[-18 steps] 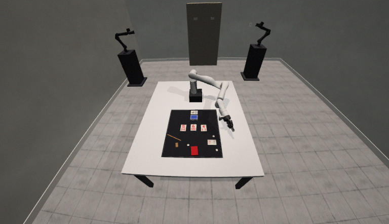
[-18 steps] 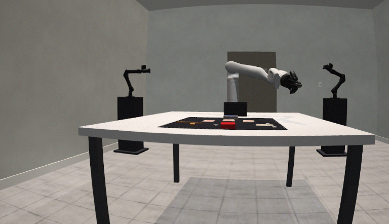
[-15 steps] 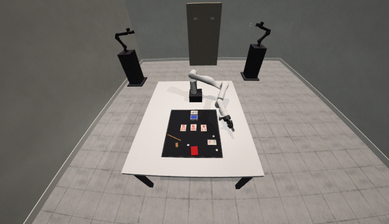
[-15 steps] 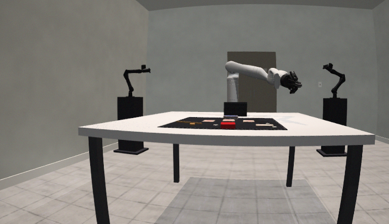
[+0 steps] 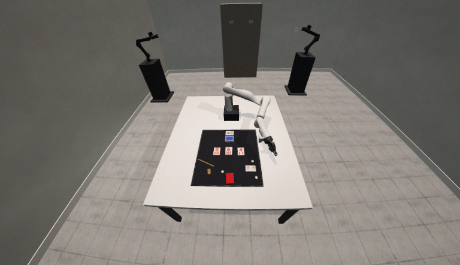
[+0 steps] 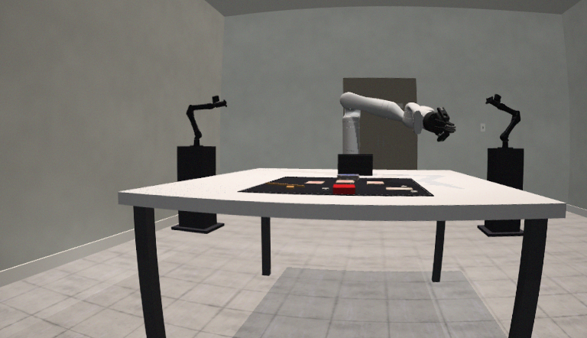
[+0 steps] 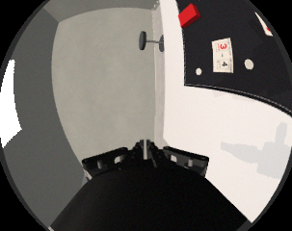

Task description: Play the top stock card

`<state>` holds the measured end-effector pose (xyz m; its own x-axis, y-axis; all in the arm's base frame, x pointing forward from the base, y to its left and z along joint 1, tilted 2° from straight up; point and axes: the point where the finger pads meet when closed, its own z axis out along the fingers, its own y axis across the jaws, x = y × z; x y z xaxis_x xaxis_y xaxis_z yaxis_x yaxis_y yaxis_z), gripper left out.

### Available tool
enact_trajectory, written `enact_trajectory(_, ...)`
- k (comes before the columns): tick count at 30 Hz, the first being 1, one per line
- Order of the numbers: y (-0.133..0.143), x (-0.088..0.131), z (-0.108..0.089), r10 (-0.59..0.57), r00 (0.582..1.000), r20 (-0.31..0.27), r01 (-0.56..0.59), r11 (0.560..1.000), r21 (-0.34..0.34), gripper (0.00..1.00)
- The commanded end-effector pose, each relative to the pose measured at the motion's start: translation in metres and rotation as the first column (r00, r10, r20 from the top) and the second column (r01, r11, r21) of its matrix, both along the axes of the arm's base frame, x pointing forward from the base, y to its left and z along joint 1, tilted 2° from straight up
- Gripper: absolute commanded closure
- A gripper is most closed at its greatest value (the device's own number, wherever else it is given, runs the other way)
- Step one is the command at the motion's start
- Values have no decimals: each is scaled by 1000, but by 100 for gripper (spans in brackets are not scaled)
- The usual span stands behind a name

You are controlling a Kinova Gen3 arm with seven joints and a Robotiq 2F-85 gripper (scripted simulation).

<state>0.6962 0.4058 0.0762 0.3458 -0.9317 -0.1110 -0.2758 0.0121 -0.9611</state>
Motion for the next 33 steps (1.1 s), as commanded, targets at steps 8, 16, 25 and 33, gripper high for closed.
enact_trajectory(8, -33, 14, 6, -86, 996, -20, 87, 994, 67, 0)
enact_trajectory(16, -129, 40, 9, -315, 943, -109, 332, 912, 241, 0)
enact_trajectory(25, -340, 19, -28, -680, 570, -462, 798, 323, 509, 0)
enact_trajectory(33, -403, -6, -45, -698, 426, -575, 851, 94, 517, 0)
